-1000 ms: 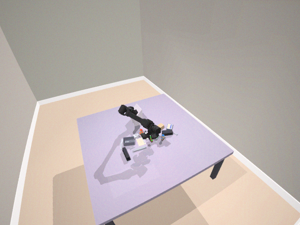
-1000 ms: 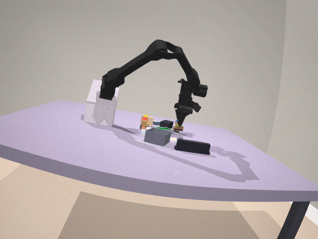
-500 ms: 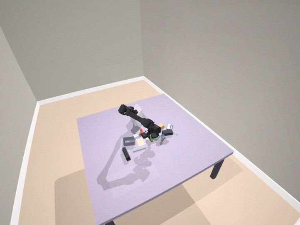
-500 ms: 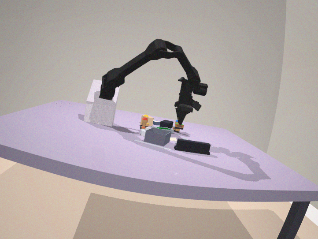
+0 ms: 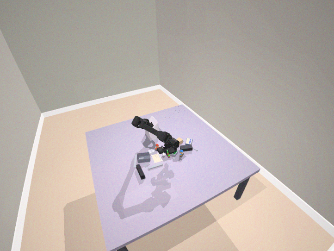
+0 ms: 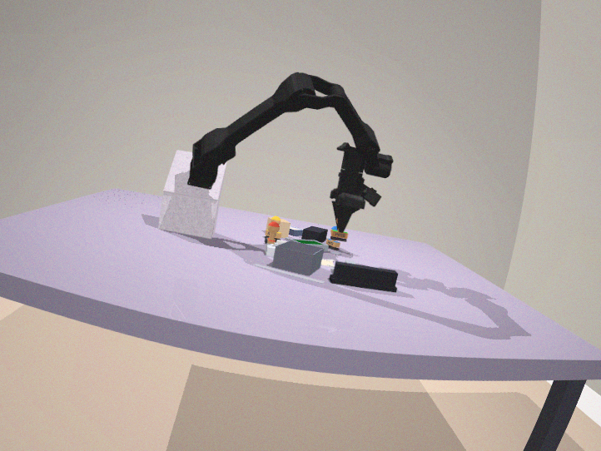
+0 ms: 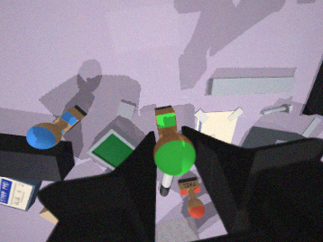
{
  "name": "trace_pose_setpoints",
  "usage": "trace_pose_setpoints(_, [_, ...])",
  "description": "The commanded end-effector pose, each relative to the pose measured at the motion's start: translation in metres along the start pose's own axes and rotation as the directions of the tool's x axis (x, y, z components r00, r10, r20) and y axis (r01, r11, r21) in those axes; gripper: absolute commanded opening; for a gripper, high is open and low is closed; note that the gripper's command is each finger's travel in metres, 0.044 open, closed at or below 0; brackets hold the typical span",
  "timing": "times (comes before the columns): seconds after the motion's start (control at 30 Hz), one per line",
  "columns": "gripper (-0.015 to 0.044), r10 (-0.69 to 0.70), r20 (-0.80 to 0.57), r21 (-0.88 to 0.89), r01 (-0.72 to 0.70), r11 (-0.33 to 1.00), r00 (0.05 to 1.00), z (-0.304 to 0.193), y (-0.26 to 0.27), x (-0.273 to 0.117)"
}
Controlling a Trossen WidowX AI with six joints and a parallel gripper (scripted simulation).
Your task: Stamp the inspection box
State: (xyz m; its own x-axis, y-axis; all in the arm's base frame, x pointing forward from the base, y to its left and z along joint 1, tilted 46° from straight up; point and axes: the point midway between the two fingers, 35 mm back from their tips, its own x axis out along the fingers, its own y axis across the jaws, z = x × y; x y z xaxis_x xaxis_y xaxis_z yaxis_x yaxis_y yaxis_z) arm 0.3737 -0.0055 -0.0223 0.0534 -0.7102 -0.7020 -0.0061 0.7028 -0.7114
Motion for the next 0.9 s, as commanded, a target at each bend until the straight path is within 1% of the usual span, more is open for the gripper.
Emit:
trace_pose_setpoints(0.0, [0.0000, 0.004, 0.001, 0.006, -0.004, 1.000, 1.000, 0.000, 0.000, -0.003])
trace_pose_setpoints(0.87, [0.0000, 0.003, 0.001, 0.006, -0.003, 1.000, 1.000, -0.001, 0.000, -0.016])
